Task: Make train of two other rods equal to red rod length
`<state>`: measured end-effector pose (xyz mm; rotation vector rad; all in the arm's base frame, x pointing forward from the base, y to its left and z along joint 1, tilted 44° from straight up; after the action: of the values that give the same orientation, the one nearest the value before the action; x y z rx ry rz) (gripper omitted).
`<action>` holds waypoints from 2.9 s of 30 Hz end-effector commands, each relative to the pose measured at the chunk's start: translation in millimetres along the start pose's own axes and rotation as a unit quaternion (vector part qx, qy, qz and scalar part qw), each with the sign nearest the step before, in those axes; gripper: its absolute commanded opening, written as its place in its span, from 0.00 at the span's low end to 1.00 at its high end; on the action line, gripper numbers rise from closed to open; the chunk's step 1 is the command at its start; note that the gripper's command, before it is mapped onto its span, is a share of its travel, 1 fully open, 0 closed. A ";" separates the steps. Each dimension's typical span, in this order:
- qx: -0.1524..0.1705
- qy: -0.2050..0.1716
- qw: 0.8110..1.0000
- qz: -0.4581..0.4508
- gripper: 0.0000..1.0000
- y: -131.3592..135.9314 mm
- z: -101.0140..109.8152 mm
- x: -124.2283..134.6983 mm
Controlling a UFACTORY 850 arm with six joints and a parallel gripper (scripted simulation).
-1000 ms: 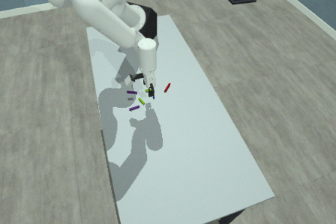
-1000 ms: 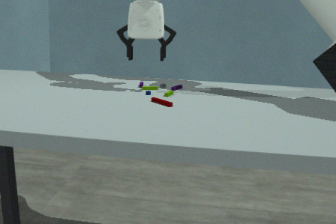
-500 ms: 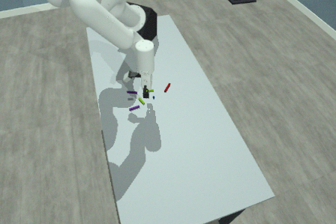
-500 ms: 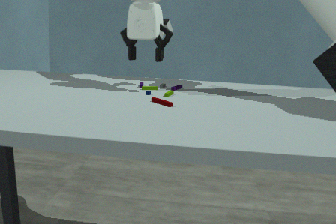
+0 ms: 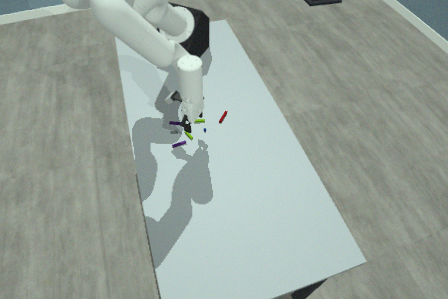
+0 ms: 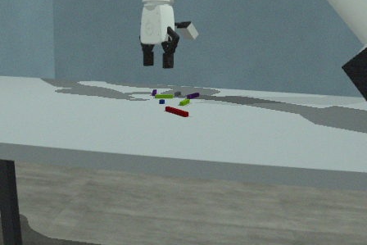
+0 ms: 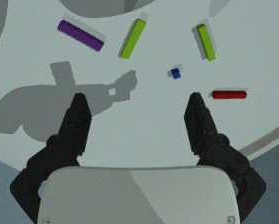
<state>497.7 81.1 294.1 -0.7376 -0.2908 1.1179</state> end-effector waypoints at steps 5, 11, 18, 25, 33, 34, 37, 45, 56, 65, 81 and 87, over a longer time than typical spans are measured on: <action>-0.008 -0.005 0.991 -0.134 1.00 -6.0 -1.1 -5.3; -0.008 -0.006 0.976 -0.217 1.00 -10.1 -2.0 -8.8; -0.008 -0.006 0.952 -0.307 1.00 -14.8 -2.9 -12.7; -0.007 -0.007 0.919 -0.394 1.00 -19.4 -3.8 -16.7; -0.007 -0.008 0.883 -0.470 1.00 -23.5 -4.5 -20.4; -0.007 -0.008 0.863 -0.505 1.00 -25.5 -4.9 -22.2; -0.006 -0.008 0.845 -0.535 1.00 -27.2 -5.2 -23.7; -0.006 -0.009 0.780 -0.625 1.00 -32.7 -6.1 -28.7; -0.005 -0.011 0.682 -0.731 1.00 -39.6 -7.2 -35.4; -0.004 -0.012 0.586 -0.811 1.00 -45.7 -8.1 -41.3; -0.003 -0.013 0.445 -0.895 1.00 -53.5 -9.1 -49.3; -0.003 -0.013 0.439 -0.899 1.00 -53.8 -9.1 -49.6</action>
<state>519.5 21.0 329.9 -0.0635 -0.7969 -0.9813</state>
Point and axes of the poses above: the point where the finger pads meet when closed, its own z axis back along the fingers, its own y axis across the jaws, x = y × z, the point moved 5 cm from there along z, back along the fingers, and after that the axes turned 13 degrees about z, right-handed, at the moved point
